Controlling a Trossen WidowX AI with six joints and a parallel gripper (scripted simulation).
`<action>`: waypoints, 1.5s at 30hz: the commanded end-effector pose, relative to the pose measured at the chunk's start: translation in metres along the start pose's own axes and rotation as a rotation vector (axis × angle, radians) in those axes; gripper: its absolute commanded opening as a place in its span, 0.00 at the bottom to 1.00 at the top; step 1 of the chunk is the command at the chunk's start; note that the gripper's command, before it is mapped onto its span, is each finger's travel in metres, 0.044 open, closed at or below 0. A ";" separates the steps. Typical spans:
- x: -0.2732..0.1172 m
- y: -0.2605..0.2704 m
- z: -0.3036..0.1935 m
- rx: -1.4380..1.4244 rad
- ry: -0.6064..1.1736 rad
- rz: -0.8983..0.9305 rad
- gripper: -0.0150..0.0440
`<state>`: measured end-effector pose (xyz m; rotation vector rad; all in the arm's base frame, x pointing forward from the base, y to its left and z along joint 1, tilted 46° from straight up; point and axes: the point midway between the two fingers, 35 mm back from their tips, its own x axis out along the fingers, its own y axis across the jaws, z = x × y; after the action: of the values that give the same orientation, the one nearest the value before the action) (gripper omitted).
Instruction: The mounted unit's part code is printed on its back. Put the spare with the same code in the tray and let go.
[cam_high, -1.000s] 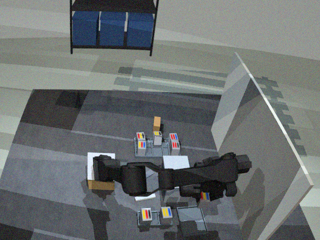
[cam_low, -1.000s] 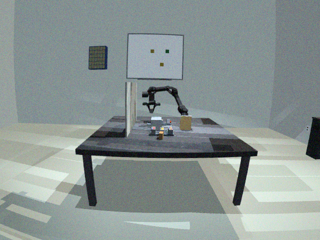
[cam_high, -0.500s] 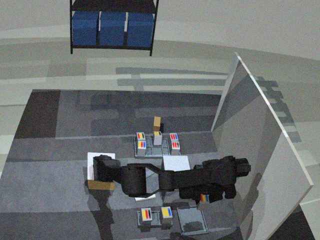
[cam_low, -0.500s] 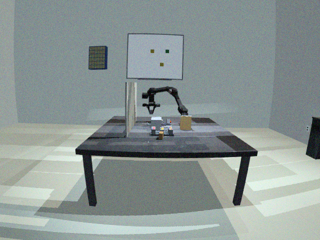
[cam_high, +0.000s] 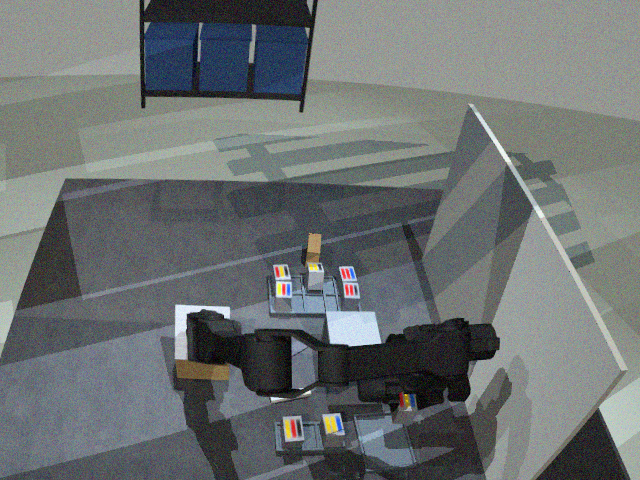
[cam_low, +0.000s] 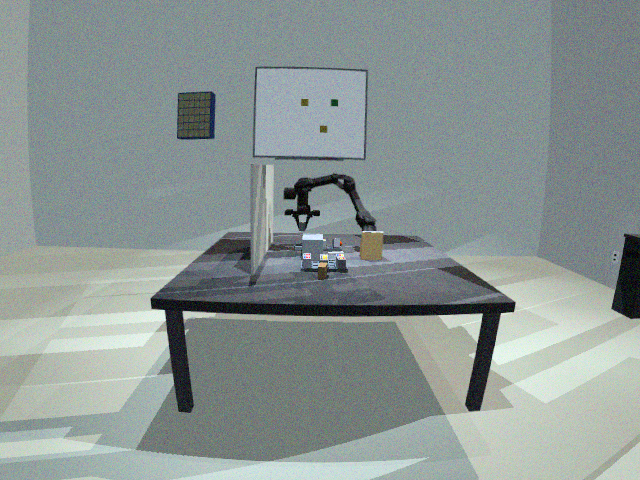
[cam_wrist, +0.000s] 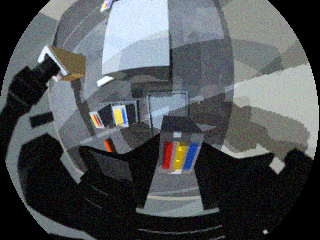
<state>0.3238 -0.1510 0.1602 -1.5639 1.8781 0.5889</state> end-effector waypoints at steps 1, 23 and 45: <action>0.003 0.000 0.001 -0.009 0.003 -0.003 0.25; 0.021 0.000 0.000 -0.009 0.003 -0.004 0.25; 0.039 0.001 -0.001 -0.009 0.005 -0.004 0.25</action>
<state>0.3193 -0.1784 0.1347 -1.5660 1.8782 0.5861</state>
